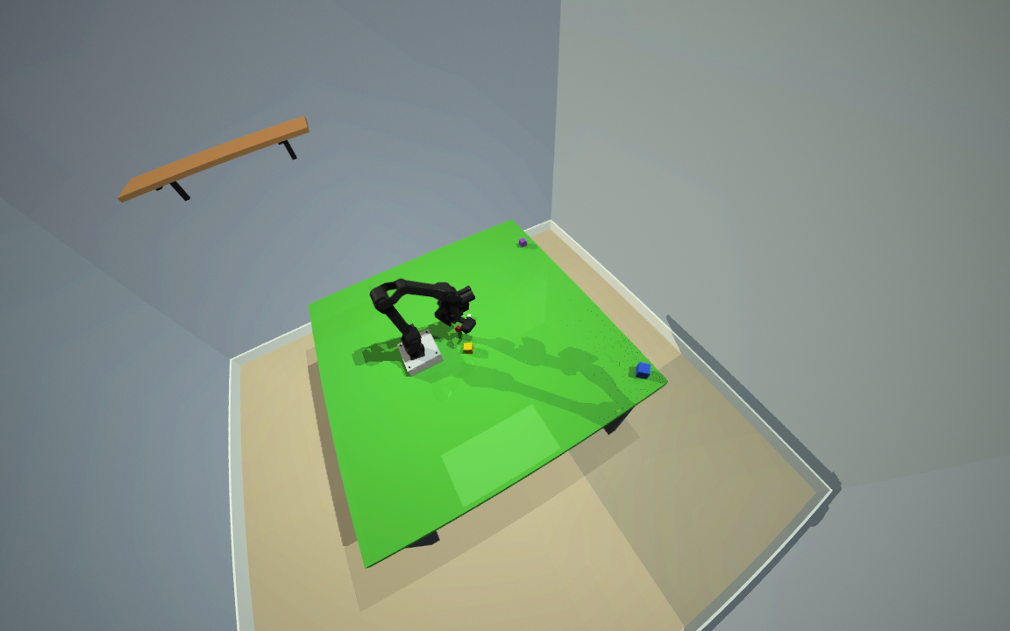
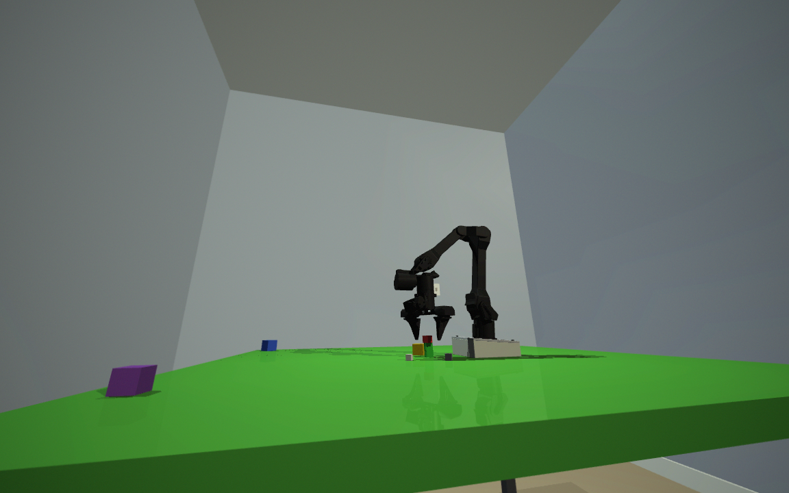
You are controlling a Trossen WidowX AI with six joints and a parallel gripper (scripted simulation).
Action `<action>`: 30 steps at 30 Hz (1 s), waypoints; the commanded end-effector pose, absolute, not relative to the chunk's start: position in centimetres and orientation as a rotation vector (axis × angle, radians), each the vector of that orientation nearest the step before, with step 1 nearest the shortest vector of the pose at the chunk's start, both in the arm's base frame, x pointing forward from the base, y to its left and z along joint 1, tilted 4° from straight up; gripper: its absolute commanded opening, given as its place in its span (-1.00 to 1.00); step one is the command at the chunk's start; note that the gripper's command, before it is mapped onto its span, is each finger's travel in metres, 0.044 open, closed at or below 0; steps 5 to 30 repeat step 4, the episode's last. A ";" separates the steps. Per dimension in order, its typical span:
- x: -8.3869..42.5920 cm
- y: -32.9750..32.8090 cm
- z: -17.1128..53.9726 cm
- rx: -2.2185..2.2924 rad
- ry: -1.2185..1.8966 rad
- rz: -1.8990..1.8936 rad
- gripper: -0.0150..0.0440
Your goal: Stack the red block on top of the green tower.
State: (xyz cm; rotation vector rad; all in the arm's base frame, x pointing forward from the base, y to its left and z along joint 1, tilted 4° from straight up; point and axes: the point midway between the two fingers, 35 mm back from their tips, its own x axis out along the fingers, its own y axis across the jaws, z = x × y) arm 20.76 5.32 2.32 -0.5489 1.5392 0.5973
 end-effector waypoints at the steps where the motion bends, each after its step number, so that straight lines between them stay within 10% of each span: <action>1: 20.8 5.3 2.3 -0.549 1.539 0.597 1.00; 30: 20.8 5.3 2.3 -0.549 1.539 0.597 1.00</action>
